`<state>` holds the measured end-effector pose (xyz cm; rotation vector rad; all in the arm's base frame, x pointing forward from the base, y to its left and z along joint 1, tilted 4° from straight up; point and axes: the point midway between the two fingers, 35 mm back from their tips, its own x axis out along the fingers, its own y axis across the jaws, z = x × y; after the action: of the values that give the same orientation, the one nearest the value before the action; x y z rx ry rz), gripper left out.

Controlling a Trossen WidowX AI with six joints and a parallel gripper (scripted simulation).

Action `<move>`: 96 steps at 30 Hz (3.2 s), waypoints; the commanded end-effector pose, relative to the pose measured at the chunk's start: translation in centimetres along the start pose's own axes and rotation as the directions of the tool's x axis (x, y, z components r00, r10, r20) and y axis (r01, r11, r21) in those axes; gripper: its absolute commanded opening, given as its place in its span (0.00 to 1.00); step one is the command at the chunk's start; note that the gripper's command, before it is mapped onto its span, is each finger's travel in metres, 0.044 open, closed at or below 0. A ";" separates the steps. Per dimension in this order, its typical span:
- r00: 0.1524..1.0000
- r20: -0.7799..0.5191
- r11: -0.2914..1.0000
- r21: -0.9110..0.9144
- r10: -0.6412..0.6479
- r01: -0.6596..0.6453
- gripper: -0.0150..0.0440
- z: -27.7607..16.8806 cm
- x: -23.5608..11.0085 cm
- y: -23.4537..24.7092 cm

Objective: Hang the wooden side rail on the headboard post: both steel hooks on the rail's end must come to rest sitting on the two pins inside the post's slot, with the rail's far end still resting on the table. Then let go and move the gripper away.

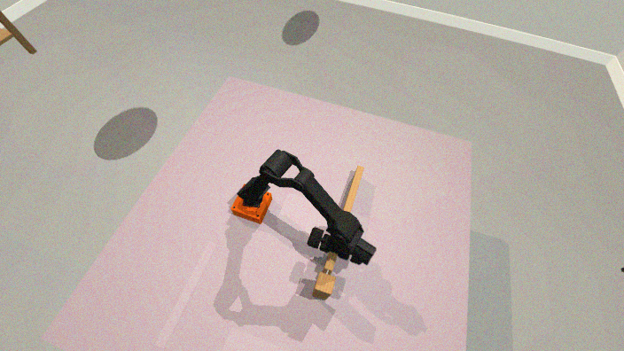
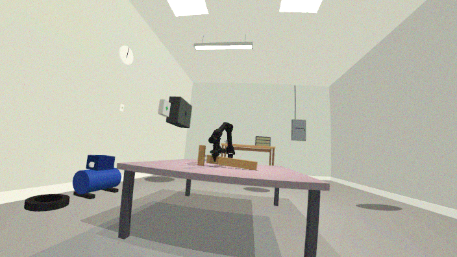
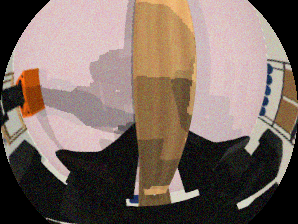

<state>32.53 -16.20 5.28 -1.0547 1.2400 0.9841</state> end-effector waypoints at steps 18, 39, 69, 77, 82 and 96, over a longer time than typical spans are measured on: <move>1.000 -0.006 1.000 0.002 -0.012 0.012 0.25 -0.5 -0.5 -0.3; 1.000 -0.007 1.000 0.002 -0.012 0.012 0.25 -0.7 -0.4 -0.3; 1.000 -0.007 1.000 0.002 -0.012 0.012 0.25 -1.0 -0.3 -0.2; 1.000 -0.007 1.000 0.002 -0.012 0.012 0.25 -1.1 -0.4 -0.3; 1.000 -0.007 1.000 0.002 -0.012 0.012 0.25 -1.1 -0.4 -0.3; 1.000 -0.007 1.000 0.002 -0.012 0.012 0.25 -1.3 -0.3 -0.2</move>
<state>32.40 -17.18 5.33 -1.0570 1.2400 0.9812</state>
